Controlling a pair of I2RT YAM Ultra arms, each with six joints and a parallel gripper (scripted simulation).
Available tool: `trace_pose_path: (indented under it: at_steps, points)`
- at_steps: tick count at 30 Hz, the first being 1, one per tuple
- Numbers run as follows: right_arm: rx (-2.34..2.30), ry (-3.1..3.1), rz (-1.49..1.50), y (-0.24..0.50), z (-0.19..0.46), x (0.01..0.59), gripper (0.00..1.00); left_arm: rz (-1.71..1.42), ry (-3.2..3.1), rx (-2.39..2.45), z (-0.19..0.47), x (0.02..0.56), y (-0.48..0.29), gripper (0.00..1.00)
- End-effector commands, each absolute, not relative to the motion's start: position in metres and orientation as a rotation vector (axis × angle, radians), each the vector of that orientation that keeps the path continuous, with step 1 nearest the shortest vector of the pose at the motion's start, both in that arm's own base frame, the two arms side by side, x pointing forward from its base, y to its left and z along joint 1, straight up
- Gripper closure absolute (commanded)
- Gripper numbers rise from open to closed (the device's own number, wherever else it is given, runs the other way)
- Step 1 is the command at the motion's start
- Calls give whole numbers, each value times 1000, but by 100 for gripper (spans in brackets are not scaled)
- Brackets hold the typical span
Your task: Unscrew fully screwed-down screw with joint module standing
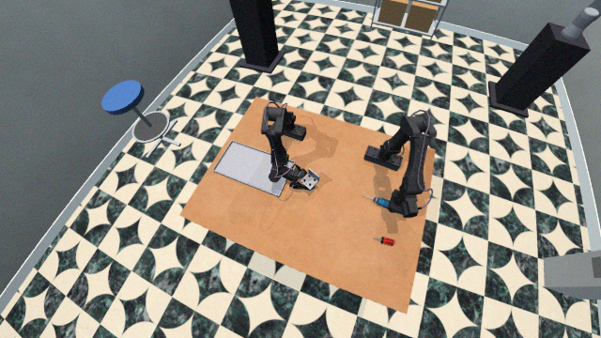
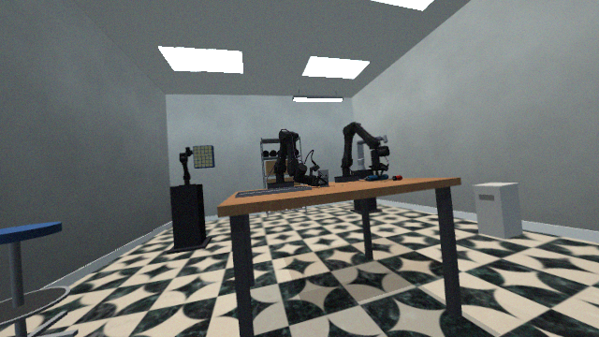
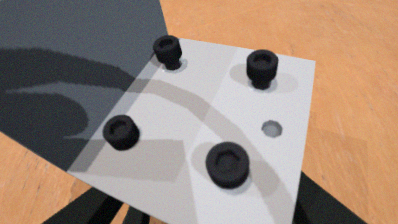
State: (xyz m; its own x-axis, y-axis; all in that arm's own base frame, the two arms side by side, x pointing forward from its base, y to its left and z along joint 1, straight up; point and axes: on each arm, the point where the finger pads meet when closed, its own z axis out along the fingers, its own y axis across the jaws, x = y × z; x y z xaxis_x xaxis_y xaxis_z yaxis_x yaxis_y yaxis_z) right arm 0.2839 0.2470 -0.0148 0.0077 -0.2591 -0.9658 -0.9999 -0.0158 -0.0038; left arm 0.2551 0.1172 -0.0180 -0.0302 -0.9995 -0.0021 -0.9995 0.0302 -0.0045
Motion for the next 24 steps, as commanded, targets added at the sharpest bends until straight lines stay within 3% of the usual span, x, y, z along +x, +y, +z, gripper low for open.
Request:
trace_pose_path:
  at_steps: [1,11,12,24]
  points:
    - [-1418,1366,1077,249,-9,287,41,1,2249,-2169,-16,258,119,45]
    - [-1418,1366,1077,249,-9,287,41,1,2249,-2169,-16,258,119,45]
    - [-1418,1366,1077,249,-9,287,41,1,2249,-2169,-16,258,119,54]
    - [-1418,1366,1077,249,-9,287,41,1,2249,-2169,-16,258,119,54]
